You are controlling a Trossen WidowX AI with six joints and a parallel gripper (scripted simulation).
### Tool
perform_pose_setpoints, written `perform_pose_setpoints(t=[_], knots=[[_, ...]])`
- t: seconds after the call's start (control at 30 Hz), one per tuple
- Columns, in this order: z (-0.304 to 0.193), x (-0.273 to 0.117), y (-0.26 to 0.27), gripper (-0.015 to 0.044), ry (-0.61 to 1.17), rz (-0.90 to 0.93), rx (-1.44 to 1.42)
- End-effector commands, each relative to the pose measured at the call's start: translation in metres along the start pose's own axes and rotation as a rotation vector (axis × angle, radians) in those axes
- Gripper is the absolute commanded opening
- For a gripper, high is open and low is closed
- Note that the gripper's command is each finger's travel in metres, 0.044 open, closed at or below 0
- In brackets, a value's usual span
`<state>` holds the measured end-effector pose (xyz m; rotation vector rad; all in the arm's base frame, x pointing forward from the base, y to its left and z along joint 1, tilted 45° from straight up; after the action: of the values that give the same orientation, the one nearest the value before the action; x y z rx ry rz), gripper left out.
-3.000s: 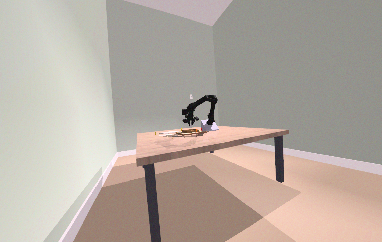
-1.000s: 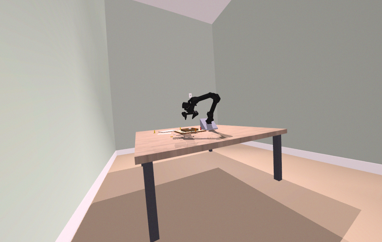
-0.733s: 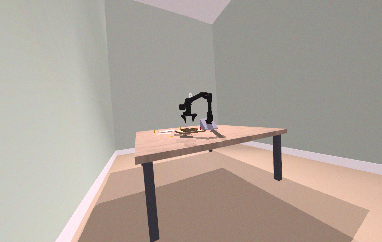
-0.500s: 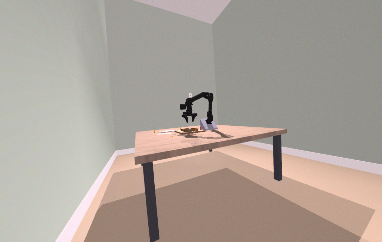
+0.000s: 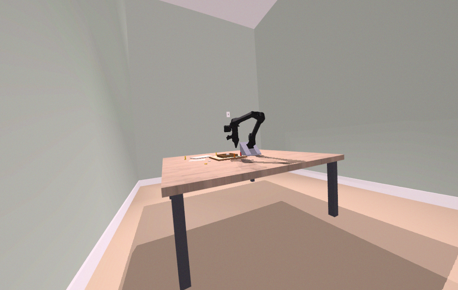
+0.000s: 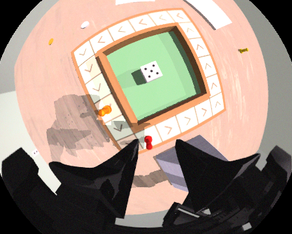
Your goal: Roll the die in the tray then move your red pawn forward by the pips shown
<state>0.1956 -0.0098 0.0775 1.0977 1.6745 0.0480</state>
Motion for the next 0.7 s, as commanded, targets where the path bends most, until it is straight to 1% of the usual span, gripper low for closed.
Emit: perform_pose_setpoints(t=[0.0,0.43,0.67], knots=[[-0.042,0.015,-0.007,0.0200,0.002,0.048,-0.536],[-0.042,0.015,-0.007,0.0200,0.002,0.048,-0.536],[-0.042,0.030,-0.006,0.0200,0.002,0.048,-0.536]])
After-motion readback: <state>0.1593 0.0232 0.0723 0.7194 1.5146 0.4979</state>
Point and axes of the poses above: the point midway between the two fingers, 35 mm back from their tips, its own x axis out along the fingers, its own y axis across the jaws, z = x × y, the point moved 2 cm from there along -x, back along the fingers, and after that the axes turned 12 degrees about x, right-handed, at the moved point
